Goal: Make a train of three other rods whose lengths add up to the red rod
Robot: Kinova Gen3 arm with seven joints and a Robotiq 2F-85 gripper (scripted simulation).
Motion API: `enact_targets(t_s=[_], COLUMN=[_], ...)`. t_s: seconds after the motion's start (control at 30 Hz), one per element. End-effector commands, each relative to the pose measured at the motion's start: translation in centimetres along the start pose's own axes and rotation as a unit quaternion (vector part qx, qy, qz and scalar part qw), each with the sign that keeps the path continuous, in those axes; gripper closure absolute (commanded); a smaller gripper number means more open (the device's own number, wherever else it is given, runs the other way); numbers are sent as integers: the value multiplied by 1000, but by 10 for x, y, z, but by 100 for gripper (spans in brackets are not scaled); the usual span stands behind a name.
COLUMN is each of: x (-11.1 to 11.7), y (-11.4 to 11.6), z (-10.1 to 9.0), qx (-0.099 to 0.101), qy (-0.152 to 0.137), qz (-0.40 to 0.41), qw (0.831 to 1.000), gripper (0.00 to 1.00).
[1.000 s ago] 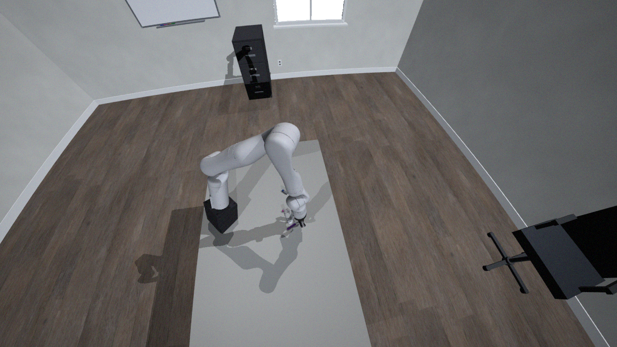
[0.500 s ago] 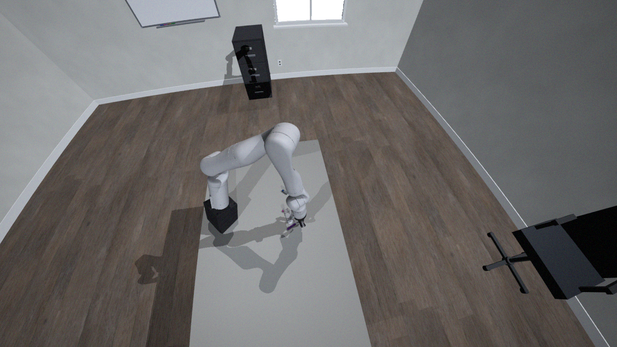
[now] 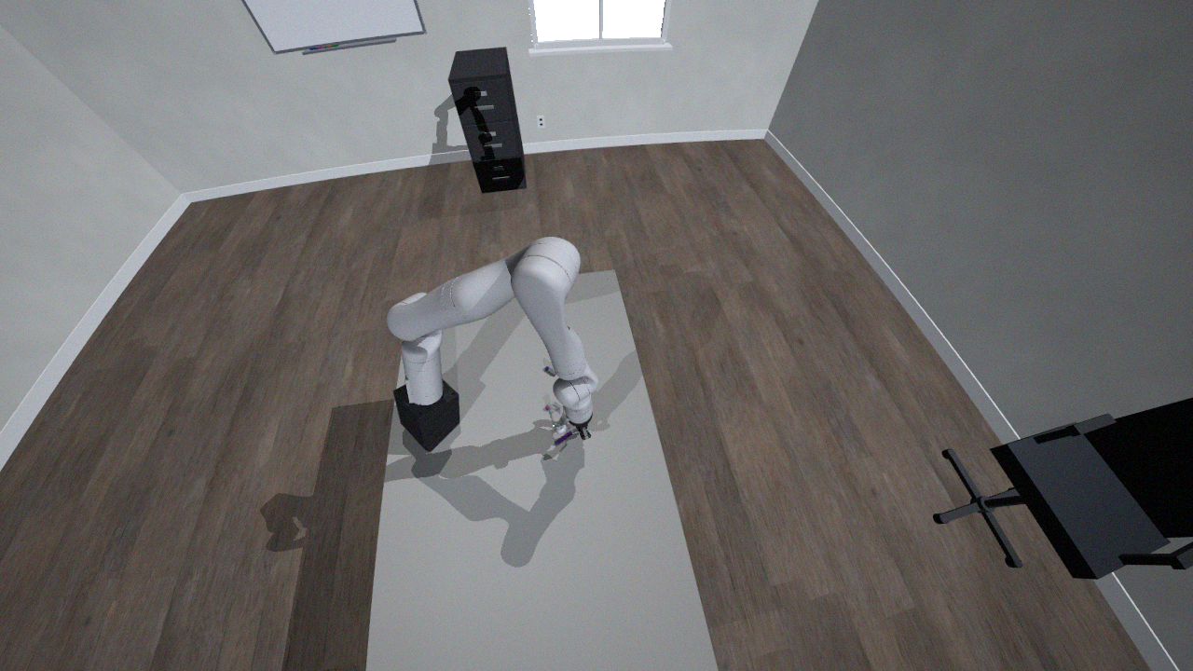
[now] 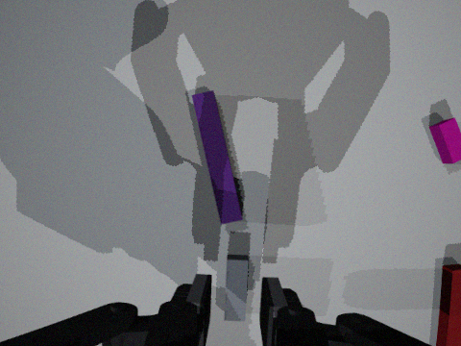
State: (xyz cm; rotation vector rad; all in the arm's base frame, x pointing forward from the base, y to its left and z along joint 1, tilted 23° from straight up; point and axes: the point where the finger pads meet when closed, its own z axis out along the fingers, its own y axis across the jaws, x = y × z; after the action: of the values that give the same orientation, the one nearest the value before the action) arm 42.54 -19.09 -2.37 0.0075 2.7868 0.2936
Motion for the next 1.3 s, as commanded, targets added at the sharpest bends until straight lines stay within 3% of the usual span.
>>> enact_targets(t_s=[0.0, 0.73, 1.27], x=[0, 0, 0], y=[0, 0, 0], z=[0, 15, 16], qx=[1, 1, 1], qy=[-1, -1, -1], qz=[0, 0, 0], qw=[1000, 1000, 1000], gripper=[76, 76, 76])
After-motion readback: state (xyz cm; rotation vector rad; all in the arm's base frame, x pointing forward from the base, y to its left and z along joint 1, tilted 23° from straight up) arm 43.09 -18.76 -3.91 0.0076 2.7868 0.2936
